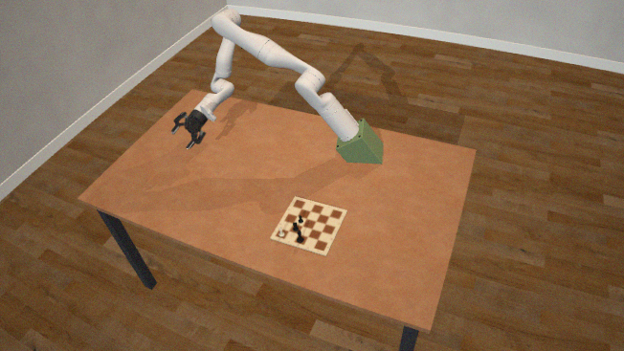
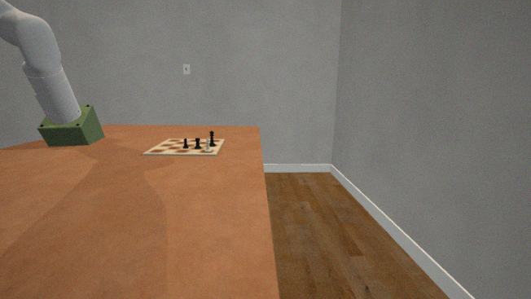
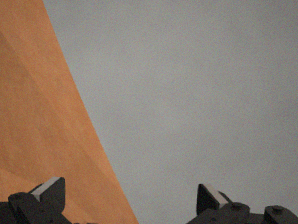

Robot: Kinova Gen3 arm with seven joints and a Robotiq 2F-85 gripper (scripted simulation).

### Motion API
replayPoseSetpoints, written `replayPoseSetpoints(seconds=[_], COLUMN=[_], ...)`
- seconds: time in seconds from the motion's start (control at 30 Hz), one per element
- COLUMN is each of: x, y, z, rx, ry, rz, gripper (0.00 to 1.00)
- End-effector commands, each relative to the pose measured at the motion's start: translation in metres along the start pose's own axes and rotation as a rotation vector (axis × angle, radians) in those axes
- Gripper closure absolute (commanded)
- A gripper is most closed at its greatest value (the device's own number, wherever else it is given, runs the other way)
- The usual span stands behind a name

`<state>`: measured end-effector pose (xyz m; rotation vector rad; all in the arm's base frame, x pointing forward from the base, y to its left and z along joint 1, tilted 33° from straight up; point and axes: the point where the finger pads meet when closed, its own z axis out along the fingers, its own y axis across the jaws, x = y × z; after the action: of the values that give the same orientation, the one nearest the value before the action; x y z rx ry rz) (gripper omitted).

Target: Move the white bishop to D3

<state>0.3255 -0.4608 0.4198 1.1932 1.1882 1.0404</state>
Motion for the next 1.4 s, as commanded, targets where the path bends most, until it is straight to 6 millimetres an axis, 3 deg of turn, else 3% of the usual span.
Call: replayPoseSetpoints(seconds=[0.0, 0.17, 0.23, 0.43, 0.73, 0.8, 1.13, 1.3, 1.37], x=[0.024, 0.070, 0.070, 0.128, 0.205, 0.205, 0.261, 0.276, 0.276], y=[-0.006, -0.028, -0.028, -0.058, -0.109, -0.109, -0.163, -0.186, -0.186], z=[0.021, 0.046, 0.046, 0.067, 0.078, 0.078, 0.074, 0.071, 0.071], rx=[0.020, 0.109, 0.109, 0.255, 0.537, 0.537, 0.880, 1.035, 1.035], ry=[0.078, 0.226, 0.226, 0.394, 0.589, 0.589, 0.685, 0.685, 0.685], rz=[0.032, 0.120, 0.120, 0.219, 0.326, 0.326, 0.362, 0.348, 0.348], gripper=[0.00, 0.00, 0.00, 0.00, 0.00, 0.00, 0.00, 0.00, 0.00])
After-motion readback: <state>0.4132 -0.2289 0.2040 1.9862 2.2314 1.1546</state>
